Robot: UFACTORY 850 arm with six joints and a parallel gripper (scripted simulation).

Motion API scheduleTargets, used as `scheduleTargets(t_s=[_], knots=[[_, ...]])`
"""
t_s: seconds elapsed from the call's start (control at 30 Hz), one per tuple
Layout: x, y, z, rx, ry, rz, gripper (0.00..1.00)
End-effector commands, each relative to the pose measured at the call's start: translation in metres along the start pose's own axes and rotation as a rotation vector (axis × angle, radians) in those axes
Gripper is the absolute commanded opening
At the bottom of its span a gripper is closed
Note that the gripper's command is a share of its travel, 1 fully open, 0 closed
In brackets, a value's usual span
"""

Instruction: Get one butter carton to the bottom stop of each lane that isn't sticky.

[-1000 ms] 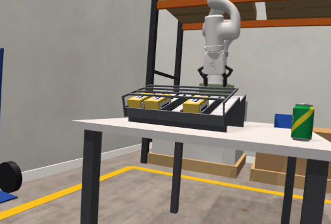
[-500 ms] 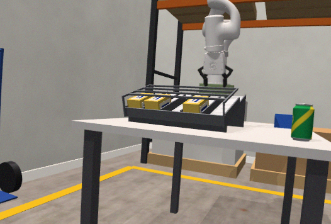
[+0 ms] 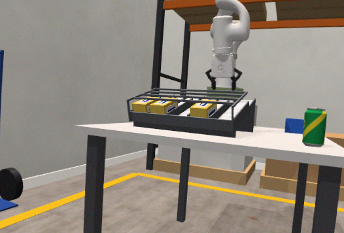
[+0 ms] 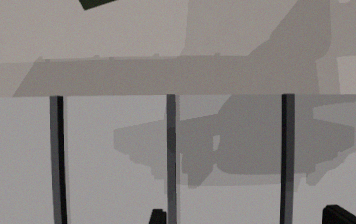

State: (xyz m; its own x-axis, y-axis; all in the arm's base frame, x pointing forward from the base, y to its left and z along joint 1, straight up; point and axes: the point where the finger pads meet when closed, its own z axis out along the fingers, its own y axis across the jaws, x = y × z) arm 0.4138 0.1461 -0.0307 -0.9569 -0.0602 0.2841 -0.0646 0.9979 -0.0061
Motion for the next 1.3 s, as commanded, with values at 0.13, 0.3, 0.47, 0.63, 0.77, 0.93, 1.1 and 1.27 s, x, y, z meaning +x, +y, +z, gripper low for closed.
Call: scheduleTargets(t_s=[0.13, 0.3, 0.47, 0.63, 0.77, 0.93, 1.1, 1.27], knots=[[-0.001, 0.0, -0.001, 0.0, -0.002, 0.0, 1.0], [-0.001, 0.0, -0.001, 0.0, -0.002, 0.0, 1.0], [-0.001, 0.0, -0.001, 0.0, -0.002, 0.0, 1.0], [-0.001, 0.001, 0.027, 0.0, -0.002, 0.0, 1.0], [-0.001, 0.001, 0.027, 0.0, -0.002, 0.0, 1.0], [-0.001, 0.001, 0.027, 0.0, -0.002, 0.0, 1.0], [-0.001, 0.001, 0.027, 0.0, -0.002, 0.0, 1.0], [-0.001, 0.001, 0.027, 0.0, -0.002, 0.0, 0.0]])
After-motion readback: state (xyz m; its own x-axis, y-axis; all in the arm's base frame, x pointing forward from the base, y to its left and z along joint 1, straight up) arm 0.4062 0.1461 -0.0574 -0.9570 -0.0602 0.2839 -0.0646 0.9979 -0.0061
